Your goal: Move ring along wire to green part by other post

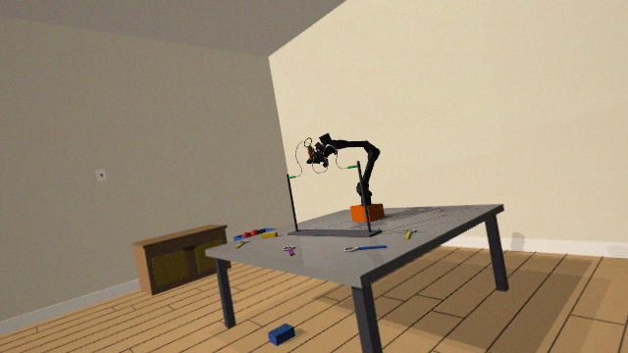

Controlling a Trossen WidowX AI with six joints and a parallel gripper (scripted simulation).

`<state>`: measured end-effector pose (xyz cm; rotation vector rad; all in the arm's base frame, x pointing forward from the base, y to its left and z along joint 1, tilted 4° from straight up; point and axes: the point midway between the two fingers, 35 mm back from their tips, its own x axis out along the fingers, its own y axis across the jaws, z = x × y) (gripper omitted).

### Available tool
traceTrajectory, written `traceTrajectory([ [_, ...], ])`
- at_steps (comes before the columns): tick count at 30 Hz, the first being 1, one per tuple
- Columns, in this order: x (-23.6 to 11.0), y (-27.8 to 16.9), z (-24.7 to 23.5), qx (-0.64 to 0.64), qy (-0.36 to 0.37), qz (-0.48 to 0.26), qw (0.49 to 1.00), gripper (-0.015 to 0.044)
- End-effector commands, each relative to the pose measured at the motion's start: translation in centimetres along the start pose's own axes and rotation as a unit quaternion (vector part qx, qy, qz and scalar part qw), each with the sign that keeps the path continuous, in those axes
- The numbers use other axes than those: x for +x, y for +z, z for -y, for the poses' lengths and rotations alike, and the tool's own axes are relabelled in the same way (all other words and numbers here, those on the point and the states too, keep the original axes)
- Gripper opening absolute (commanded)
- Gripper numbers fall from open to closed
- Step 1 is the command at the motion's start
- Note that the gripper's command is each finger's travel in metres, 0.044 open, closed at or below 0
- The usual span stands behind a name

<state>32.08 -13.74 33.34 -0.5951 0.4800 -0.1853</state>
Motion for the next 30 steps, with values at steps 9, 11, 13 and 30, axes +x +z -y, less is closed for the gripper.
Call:
traceTrajectory([
  [9,0.1,-0.1,0.7,-0.070,-0.042,0.007,0.997,-0.0150],
  [11,0.1,-0.1,0.8,-0.081,-0.048,0.009,0.996,-0.0150],
  [13,0.1,-0.1,0.9,-0.091,-0.054,0.010,0.994,-0.0150],
  [30,0.1,0.2,1.7,-0.183,-0.105,0.022,0.977,-0.0150],
])
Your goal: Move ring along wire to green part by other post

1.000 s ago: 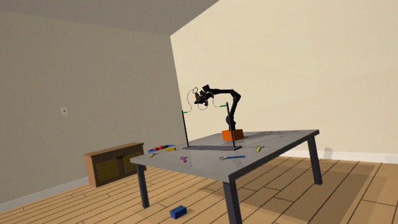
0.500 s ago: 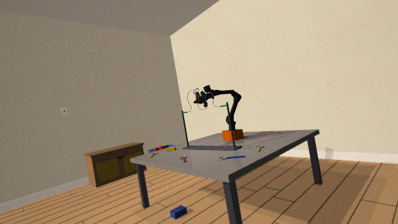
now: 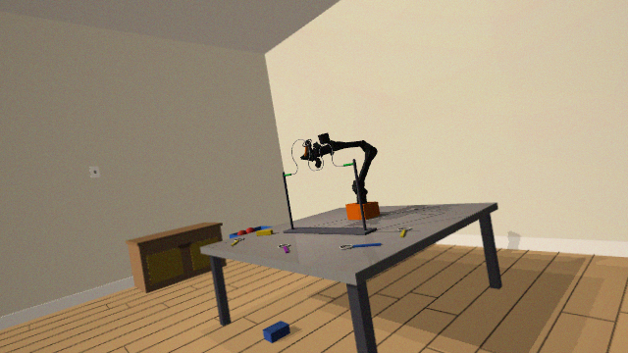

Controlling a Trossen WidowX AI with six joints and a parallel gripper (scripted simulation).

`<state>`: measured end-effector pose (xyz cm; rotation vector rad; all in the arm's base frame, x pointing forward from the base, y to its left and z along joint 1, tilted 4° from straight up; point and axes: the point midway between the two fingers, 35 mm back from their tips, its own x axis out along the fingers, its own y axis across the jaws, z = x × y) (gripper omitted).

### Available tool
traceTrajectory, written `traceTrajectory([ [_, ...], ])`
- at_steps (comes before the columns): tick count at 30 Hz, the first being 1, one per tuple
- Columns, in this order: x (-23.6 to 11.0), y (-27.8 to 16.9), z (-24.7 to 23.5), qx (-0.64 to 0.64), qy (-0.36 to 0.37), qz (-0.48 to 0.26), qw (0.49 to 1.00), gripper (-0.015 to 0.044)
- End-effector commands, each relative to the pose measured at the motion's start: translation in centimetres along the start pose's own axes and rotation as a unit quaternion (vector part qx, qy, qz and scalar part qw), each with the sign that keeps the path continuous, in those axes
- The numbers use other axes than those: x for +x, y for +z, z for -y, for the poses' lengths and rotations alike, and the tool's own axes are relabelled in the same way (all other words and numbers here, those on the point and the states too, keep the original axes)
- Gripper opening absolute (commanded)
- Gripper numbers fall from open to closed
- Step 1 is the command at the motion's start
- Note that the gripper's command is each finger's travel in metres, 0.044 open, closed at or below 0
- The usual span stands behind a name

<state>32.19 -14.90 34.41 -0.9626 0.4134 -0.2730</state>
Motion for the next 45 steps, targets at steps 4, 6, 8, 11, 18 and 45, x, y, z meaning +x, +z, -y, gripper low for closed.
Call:
traceTrajectory([
  [4,0.1,-0.1,0.3,-0.043,-0.024,0.002,0.999,-0.0150],
  [6,0.1,-0.1,0.5,-0.054,-0.030,0.004,0.998,-0.0150],
  [8,0.1,-0.1,0.6,-0.065,-0.036,0.005,0.997,-0.0150],
  [11,0.1,-0.1,0.7,-0.081,-0.045,0.007,0.996,-0.0150],
  [18,0.1,0.0,1.1,-0.119,-0.066,0.012,0.991,-0.0150],
  [45,0.0,0.5,2.4,-0.262,-0.145,0.030,0.954,-0.0150],
])
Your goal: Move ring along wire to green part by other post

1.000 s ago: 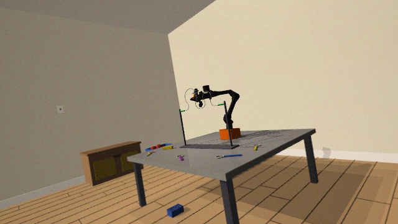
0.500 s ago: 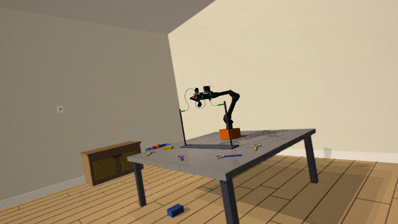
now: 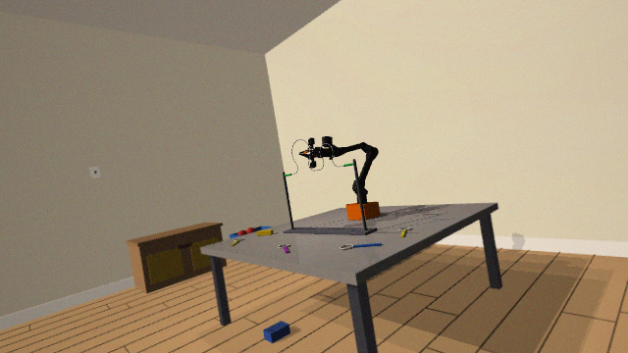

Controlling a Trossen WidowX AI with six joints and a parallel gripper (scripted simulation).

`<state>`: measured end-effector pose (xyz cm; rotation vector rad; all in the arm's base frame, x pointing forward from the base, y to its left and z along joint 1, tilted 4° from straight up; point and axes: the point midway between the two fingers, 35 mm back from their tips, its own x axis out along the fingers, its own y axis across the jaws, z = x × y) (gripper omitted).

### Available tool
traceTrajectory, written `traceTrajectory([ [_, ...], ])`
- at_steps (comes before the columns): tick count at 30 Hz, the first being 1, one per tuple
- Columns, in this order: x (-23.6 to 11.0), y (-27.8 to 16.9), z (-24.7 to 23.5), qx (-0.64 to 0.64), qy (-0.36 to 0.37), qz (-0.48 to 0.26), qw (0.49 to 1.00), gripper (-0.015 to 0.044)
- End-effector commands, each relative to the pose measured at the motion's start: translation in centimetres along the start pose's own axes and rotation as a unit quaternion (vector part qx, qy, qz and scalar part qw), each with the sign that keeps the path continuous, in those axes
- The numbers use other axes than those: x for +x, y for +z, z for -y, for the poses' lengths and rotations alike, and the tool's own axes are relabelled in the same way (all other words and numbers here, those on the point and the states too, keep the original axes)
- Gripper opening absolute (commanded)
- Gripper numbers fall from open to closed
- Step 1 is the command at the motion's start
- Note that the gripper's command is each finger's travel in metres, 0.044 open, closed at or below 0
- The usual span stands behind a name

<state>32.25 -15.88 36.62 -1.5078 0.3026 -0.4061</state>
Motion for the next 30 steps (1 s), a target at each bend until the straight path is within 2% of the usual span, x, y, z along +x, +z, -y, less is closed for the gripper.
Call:
traceTrajectory([
  [1,0.0,0.1,0.1,-0.027,-0.013,0.006,1.000,-0.0150],
  [30,0.1,0.4,1.5,-0.182,-0.100,0.025,0.978,-0.0150],
])
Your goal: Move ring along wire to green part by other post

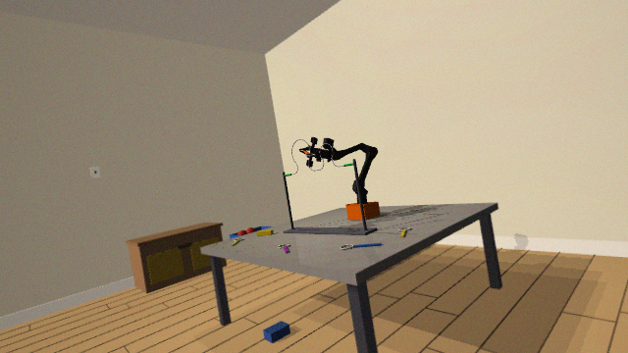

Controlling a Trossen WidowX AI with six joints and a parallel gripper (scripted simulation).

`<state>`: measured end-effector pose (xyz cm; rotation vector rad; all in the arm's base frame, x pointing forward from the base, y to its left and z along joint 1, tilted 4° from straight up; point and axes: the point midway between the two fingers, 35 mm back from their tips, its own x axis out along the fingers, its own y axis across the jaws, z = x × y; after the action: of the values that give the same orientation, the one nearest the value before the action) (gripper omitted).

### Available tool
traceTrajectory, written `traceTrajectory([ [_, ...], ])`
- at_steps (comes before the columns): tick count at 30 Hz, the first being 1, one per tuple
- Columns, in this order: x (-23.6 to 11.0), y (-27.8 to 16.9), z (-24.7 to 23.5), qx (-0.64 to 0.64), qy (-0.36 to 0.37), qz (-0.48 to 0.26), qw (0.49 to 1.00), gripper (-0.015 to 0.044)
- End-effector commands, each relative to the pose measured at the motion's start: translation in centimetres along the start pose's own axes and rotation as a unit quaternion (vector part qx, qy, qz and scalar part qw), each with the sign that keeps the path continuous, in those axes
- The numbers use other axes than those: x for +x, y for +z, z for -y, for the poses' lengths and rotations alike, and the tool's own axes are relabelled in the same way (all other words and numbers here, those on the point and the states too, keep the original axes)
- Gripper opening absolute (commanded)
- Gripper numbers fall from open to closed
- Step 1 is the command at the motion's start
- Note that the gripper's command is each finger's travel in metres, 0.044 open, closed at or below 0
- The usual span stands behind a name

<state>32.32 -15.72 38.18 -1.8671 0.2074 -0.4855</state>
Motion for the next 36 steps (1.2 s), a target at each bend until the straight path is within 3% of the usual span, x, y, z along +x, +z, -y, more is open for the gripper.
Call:
traceTrajectory([
  [1,0.0,0.1,0.1,-0.026,-0.013,0.006,1.000,-0.0150],
  [20,0.1,0.1,0.2,-0.098,-0.054,0.014,0.994,-0.0150],
  [36,0.0,-0.5,-2.5,-0.056,-0.030,0.007,0.998,-0.0150],
])
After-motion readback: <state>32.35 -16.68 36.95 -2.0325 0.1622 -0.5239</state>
